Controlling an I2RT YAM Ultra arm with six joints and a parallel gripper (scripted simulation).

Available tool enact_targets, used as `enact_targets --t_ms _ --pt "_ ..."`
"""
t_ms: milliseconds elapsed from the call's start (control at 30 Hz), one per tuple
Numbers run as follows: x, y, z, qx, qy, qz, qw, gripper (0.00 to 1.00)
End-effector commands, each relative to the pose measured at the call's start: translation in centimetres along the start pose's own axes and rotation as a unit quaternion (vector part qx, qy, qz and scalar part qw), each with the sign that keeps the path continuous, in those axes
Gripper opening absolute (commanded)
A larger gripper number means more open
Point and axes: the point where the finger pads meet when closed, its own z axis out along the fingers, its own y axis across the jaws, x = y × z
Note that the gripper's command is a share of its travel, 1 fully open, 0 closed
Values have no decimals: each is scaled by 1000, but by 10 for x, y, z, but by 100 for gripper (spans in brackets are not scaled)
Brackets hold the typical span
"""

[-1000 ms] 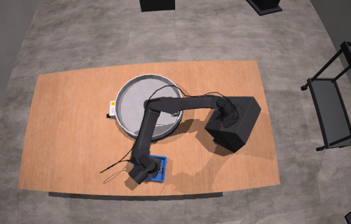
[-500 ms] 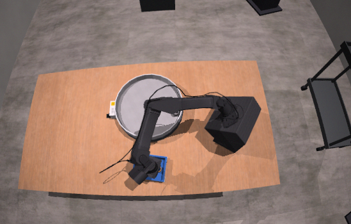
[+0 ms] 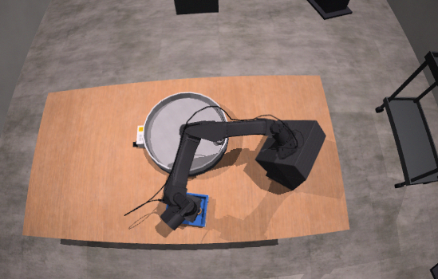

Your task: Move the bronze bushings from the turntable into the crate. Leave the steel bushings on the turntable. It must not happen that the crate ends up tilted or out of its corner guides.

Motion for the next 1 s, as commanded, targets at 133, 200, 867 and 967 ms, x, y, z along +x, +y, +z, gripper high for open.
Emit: enact_targets --t_ms 133,200,867,967 --pt "-9 9 -29 -26 -15 6 1000 14" --pt "-9 9 -29 -26 -15 6 1000 14" --pt "-2 -7 -21 -21 -13 -6 1000 15" --pt "-2 -16 -20 -21 -13 -6 1000 15"
